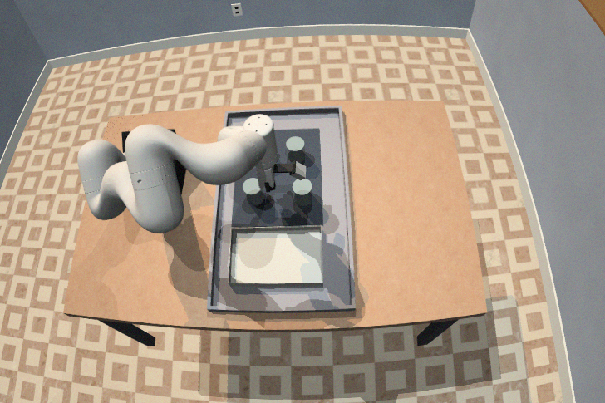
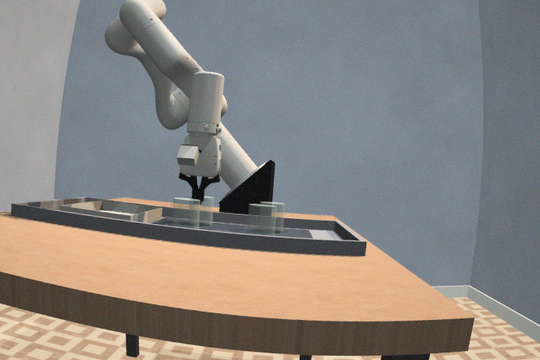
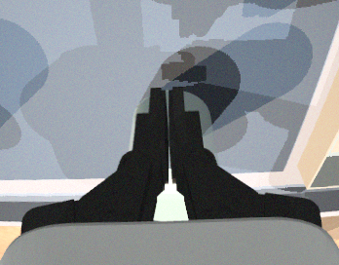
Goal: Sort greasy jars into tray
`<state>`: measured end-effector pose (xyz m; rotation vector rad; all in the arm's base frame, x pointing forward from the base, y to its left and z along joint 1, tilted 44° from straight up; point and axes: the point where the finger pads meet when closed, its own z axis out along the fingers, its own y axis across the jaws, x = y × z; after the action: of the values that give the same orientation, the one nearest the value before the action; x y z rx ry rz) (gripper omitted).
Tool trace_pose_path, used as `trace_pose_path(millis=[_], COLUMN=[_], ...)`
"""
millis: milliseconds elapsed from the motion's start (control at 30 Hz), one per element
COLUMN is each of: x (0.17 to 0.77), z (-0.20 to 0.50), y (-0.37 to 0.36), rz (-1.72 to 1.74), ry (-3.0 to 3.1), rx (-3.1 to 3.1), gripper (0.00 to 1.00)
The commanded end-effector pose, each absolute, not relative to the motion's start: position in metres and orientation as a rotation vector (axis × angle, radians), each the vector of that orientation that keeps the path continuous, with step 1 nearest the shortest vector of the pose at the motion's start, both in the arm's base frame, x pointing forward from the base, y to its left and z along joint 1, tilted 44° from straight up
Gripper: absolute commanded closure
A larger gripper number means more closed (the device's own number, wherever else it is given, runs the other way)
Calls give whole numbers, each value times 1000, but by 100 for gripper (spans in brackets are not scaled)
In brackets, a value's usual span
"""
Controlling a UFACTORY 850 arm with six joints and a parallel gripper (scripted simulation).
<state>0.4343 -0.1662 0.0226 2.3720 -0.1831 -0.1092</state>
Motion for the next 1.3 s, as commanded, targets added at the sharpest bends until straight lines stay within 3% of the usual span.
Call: trace_pose_path(millis=[0,1267], x=[434,430], z=[23,23], y=[-166,-165], rz=[-108,-108], ry=[-183,-183], rx=[2372,2372], gripper=[100,100])
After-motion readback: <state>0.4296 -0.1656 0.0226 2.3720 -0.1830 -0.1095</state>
